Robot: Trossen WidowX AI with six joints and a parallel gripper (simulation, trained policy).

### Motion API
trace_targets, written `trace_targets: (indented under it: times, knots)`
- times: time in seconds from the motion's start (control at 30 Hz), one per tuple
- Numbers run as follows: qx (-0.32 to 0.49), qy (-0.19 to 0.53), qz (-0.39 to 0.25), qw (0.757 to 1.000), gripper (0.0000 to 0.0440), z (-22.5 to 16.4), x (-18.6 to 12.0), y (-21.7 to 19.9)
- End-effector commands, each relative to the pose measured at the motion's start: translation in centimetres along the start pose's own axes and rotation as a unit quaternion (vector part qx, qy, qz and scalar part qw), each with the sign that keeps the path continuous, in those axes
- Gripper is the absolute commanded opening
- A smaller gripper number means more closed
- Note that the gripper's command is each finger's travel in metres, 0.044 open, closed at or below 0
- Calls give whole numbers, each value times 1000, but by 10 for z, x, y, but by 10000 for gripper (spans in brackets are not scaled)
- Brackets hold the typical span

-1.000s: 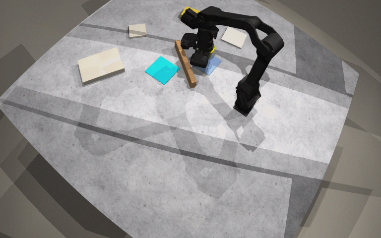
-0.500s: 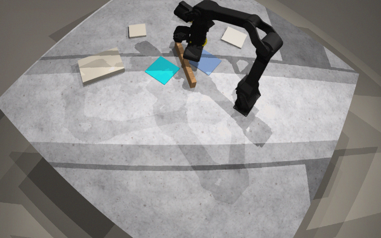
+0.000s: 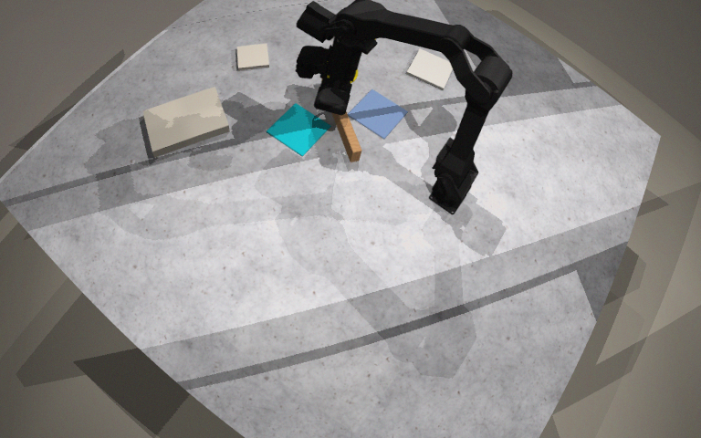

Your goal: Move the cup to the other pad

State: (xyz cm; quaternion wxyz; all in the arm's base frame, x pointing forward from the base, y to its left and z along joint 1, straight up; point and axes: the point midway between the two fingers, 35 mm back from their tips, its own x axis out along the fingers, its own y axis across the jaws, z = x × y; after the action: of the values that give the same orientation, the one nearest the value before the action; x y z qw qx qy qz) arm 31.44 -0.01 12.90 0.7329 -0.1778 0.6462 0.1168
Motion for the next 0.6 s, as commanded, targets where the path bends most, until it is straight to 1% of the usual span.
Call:
trace_targets:
  times: [0.0,0.57]
  knots:
    - [-3,-15,-2,1000,0,13,-2,7]
    - [-26,-46,-1,999,0,56,15,57]
